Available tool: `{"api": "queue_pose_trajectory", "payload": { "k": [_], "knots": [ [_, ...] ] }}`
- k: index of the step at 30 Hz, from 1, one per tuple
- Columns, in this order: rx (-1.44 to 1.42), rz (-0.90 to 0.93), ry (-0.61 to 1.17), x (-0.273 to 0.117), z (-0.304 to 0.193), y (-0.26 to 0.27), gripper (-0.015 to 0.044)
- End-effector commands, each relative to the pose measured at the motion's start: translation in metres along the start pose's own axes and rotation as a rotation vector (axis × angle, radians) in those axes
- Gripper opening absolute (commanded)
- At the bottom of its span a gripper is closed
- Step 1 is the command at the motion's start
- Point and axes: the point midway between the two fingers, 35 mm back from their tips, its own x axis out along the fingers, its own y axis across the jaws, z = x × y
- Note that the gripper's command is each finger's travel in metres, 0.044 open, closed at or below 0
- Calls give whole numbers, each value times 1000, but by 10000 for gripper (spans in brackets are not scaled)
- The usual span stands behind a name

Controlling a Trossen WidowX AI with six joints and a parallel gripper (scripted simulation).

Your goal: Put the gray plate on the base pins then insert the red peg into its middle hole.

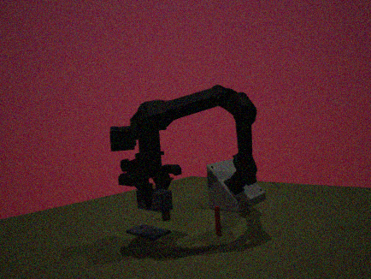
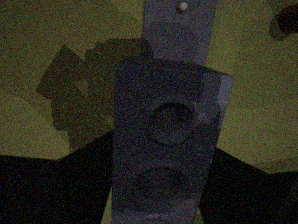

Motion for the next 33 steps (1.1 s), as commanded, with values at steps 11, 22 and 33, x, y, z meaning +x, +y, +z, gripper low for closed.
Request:
{"api": "queue_pose_trajectory", "payload": {
  "k": [11,22,33],
  "knots": [
    [3,-3,-2,22,39,-13,0],
    [7,-3,-1,36,63,-23,0],
    [7,-3,-1,37,63,-23,0]
  ]
}}
